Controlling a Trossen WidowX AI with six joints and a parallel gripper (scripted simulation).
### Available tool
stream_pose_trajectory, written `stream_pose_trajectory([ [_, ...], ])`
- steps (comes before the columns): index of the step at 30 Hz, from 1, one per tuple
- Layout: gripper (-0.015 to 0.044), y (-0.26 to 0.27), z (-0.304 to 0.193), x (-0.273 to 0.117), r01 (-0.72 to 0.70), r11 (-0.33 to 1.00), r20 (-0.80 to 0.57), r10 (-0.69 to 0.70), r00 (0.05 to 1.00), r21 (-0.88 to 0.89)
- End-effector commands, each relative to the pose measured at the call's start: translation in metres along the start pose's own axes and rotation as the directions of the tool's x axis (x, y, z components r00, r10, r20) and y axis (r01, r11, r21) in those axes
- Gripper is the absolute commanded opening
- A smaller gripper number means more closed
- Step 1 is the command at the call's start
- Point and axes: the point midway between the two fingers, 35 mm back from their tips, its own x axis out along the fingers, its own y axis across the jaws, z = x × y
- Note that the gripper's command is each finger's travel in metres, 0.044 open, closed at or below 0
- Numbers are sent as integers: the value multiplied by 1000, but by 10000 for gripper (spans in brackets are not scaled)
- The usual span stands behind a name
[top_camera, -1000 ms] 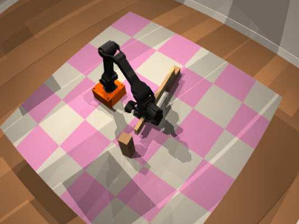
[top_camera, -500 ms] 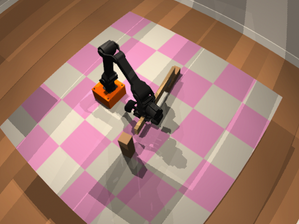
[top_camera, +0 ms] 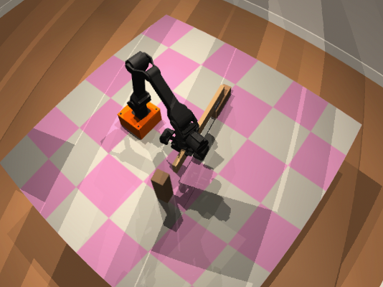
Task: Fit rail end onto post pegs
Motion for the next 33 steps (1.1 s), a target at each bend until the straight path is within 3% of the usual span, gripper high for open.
stream_pose_trajectory([
  [1, 0, 0, 0, -1, 4, 1000, 1, -4, 1000, 2],
  [33, 0, 1, -1, -1, 4, 1000, 1, -4, 1000, 2],
])
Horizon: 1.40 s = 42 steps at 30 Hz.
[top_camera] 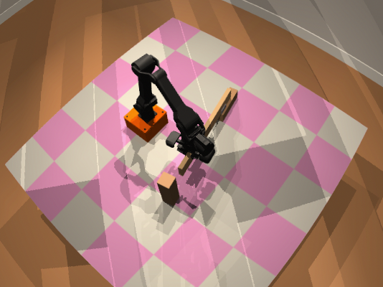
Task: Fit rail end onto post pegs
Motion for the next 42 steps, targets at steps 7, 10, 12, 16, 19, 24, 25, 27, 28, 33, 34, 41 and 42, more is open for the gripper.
stream_pose_trajectory([
  [7, 0, 0, -3, -1, 4, 1000, 0, -4, 1000, -1],
  [10, 0, 0, -4, -1, 4, 1000, 0, -4, 1000, -1],
  [12, 0, 0, -5, -1, 4, 1000, -1, -4, 1000, -1],
  [16, 0, 0, -6, -1, 4, 1000, -1, -4, 1000, -1],
  [19, 0, 0, -7, -2, 4, 1000, -1, -4, 1000, -1],
  [24, 0, 0, -8, -2, 4, 1000, -1, -4, 1000, -1],
  [25, 0, -1, -9, -2, 4, 1000, -1, -4, 1000, -1],
  [27, 0, -1, -9, -2, 4, 1000, -1, -4, 1000, -1],
  [28, 0, -1, -10, -2, 4, 1000, -1, -4, 1000, -1],
  [33, 0, -1, -11, -2, 4, 1000, -1, -4, 1000, -1],
  [34, 0, -1, -12, -2, 4, 1000, -1, -4, 1000, -1],
  [41, 0, -1, -14, -2, 4, 1000, -1, -4, 1000, -1],
  [42, 0, -1, -14, -2, 4, 1000, -1, -4, 1000, -1],
])
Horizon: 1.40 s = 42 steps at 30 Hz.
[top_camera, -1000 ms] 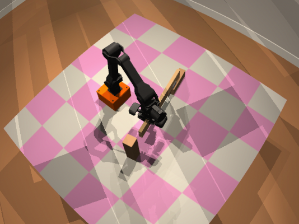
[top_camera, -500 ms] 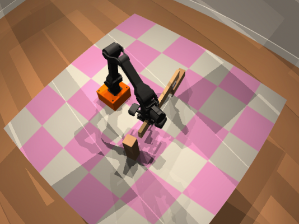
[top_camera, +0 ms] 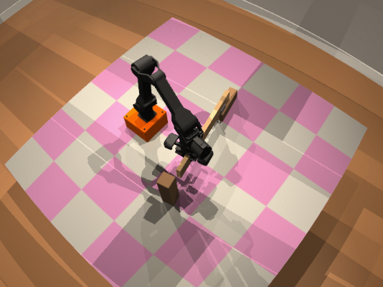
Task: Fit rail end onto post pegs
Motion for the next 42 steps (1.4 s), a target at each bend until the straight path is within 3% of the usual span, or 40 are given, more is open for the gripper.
stream_pose_trajectory([
  [1, 0, -2, -3, -1, 6, 1000, -2, -6, 1000, -1],
  [42, 0, -2, -16, -1, 6, 1000, -3, -6, 1000, -1],
])
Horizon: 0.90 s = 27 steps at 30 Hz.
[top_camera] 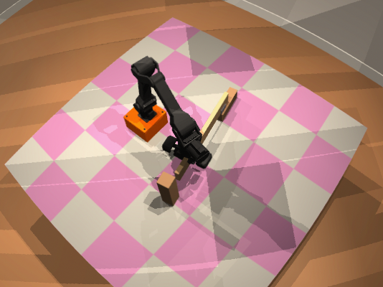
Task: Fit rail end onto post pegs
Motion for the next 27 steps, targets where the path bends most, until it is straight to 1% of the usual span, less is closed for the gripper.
stream_pose_trajectory([
  [1, 0, -1, -3, -1, 5, 1000, -4, -5, 1000, -1],
  [27, 0, -1, -11, -2, 5, 1000, -4, -5, 1000, -1],
])
